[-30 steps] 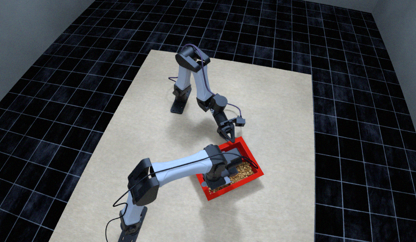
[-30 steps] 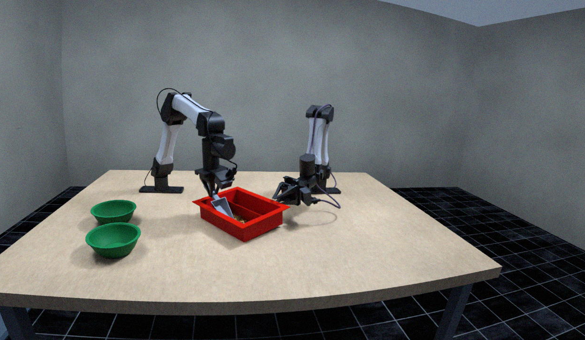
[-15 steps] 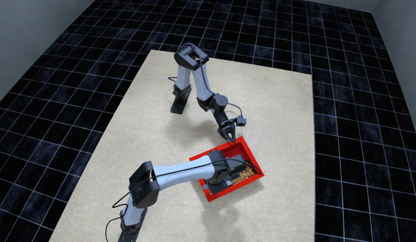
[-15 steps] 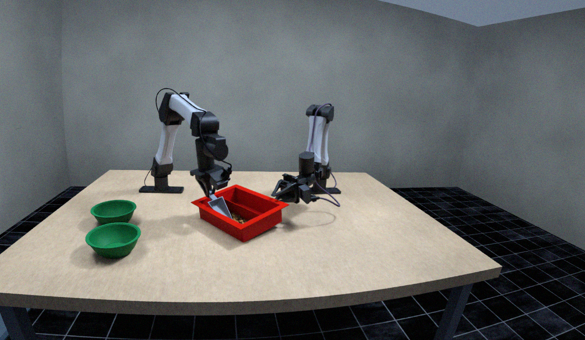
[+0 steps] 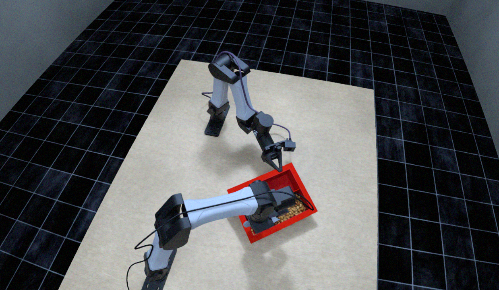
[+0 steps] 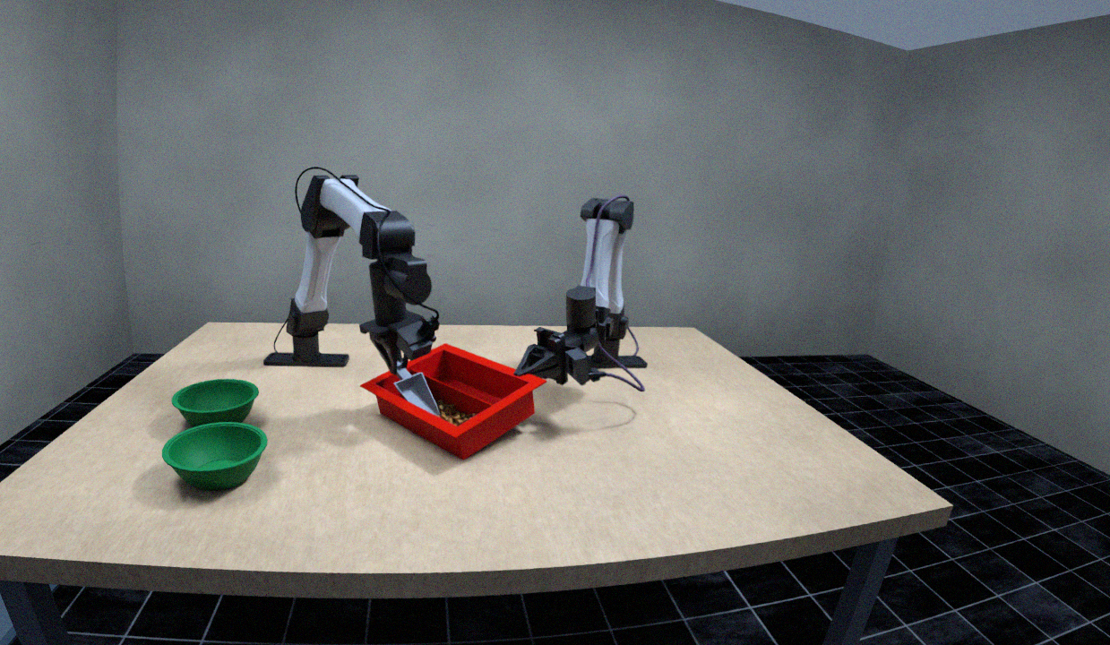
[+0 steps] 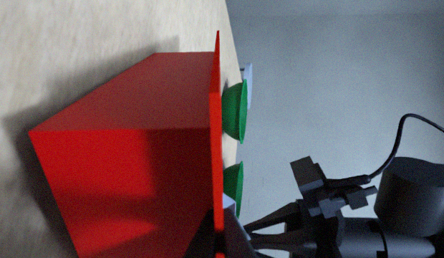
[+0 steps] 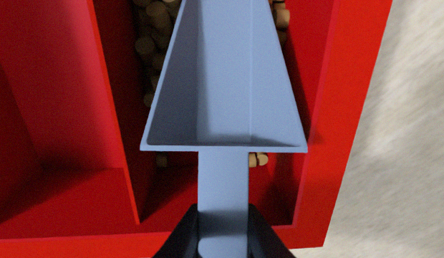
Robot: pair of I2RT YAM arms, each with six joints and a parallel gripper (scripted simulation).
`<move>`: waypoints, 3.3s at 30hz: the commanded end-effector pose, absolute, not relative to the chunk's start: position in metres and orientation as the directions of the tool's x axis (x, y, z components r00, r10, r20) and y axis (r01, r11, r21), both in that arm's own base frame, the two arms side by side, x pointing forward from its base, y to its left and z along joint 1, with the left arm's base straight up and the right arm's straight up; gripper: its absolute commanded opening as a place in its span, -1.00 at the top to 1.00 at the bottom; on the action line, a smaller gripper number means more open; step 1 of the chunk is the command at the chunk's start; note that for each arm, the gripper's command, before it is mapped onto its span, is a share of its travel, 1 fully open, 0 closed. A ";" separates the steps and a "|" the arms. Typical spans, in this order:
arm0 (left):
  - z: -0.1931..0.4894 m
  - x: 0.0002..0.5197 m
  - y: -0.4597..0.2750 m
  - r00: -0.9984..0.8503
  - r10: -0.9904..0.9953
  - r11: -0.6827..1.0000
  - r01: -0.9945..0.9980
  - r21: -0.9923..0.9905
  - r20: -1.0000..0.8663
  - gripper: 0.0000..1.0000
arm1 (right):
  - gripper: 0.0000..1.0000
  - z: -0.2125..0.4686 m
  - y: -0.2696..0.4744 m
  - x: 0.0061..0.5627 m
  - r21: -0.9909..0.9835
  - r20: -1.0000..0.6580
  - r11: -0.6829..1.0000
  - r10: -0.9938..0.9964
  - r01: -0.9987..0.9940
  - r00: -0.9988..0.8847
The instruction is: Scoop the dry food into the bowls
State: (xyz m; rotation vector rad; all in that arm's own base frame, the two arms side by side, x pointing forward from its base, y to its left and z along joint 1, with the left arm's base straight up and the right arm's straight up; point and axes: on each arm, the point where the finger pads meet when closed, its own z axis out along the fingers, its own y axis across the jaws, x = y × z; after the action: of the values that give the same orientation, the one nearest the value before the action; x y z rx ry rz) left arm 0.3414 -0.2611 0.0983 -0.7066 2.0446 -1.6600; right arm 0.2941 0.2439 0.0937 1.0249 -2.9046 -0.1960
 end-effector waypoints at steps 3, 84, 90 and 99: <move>0.137 0.351 -0.268 -0.791 -0.609 0.114 -0.024 -0.993 -0.051 1.00 | 1.00 0.116 0.248 0.299 0.136 -0.051 0.767 -0.627 -0.627 -0.778; 0.166 0.361 -0.279 -0.791 -0.609 0.202 -0.095 -0.975 -0.050 1.00 | 1.00 0.108 0.236 0.315 0.344 -0.029 0.709 -0.648 -0.616 -0.761; 0.166 0.361 -0.279 -0.791 -0.609 0.202 -0.095 -0.975 -0.050 1.00 | 1.00 0.105 0.244 0.318 0.341 -0.078 0.707 -0.636 -0.620 -0.768; 0.166 0.360 -0.280 -0.793 -0.607 0.203 -0.094 -0.975 -0.050 1.00 | 1.00 0.101 0.250 0.323 0.341 -0.116 0.704 -0.626 -0.623 -0.771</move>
State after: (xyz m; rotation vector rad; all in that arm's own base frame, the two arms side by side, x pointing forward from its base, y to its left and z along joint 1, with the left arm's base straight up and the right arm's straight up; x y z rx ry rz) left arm 0.3511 -0.2718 0.1196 -0.7554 2.1676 -1.5374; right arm 0.3166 0.2387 0.0882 1.0181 -2.8298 -0.5211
